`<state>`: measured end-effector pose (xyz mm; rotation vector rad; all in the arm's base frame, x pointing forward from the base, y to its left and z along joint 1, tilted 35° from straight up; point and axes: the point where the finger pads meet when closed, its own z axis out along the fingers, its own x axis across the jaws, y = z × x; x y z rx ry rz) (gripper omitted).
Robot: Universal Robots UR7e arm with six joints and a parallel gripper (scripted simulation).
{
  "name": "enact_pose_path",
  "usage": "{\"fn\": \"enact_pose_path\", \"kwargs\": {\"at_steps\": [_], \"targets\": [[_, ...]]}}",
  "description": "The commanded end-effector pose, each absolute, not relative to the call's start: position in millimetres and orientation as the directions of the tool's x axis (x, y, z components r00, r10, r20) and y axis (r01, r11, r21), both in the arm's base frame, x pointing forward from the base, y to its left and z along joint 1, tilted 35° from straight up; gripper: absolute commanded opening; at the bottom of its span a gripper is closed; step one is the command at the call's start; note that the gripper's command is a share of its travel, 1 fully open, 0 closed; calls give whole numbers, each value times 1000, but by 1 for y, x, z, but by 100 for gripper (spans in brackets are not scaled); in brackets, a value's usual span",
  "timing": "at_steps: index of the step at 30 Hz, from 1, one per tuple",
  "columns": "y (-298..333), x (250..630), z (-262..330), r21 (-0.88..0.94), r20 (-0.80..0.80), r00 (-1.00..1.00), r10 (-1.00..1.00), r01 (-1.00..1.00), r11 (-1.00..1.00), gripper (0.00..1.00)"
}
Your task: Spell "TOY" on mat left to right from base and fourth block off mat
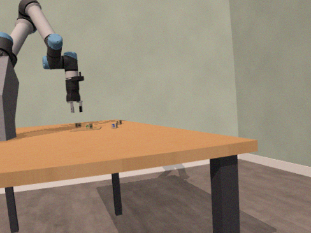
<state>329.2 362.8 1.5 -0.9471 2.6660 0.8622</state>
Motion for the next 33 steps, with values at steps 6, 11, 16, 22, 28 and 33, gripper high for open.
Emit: {"fn": "enact_pose_path", "kwargs": {"at_steps": [6, 11, 16, 22, 28, 33], "targets": [[367, 329, -4, 462, -351, -780, -519, -626, 628, 100], [369, 329, -7, 462, -351, -780, -519, -626, 628, 100], [374, 329, -13, 462, -351, -780, -519, -626, 628, 100], [379, 329, -21, 462, -351, -780, -519, -626, 628, 100], [383, 329, -26, 462, -351, -780, -519, -626, 628, 100], [387, 329, -32, 462, -351, -780, -519, -626, 628, 100]]}}
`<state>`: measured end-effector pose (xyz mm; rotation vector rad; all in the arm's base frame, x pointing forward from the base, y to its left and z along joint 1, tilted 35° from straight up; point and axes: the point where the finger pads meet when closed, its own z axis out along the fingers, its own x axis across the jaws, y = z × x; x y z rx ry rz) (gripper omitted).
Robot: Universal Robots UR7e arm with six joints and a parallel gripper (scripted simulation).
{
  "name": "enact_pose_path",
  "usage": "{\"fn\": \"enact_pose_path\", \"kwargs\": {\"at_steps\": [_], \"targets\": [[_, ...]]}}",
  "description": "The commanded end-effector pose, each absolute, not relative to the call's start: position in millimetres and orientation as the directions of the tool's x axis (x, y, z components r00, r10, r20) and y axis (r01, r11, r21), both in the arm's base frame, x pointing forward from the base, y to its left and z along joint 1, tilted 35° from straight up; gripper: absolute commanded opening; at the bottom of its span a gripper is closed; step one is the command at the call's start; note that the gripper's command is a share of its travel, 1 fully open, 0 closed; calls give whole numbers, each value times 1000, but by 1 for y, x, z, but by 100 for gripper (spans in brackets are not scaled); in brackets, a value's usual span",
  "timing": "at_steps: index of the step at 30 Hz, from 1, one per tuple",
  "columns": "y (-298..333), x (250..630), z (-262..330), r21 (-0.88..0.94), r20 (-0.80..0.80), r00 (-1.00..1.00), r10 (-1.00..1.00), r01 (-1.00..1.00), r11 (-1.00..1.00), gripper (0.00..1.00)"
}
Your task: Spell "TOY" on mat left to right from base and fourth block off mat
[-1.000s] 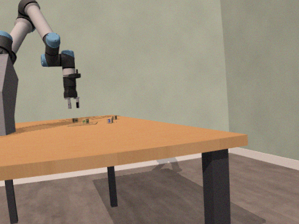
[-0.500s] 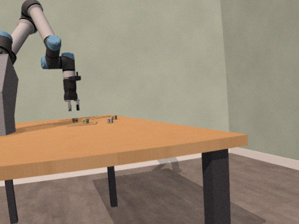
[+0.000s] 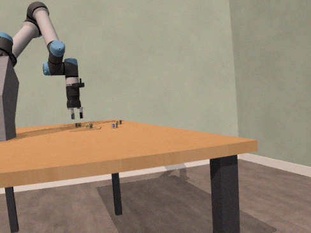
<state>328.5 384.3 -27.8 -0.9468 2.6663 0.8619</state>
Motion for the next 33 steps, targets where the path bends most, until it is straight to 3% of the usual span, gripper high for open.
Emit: {"fn": "enact_pose_path", "kwargs": {"at_steps": [1, 33], "targets": [[388, 329, -33, 462, -351, -780, -519, -626, 628, 100], [393, 328, -40, 462, -351, -780, -519, -626, 628, 100]]}}
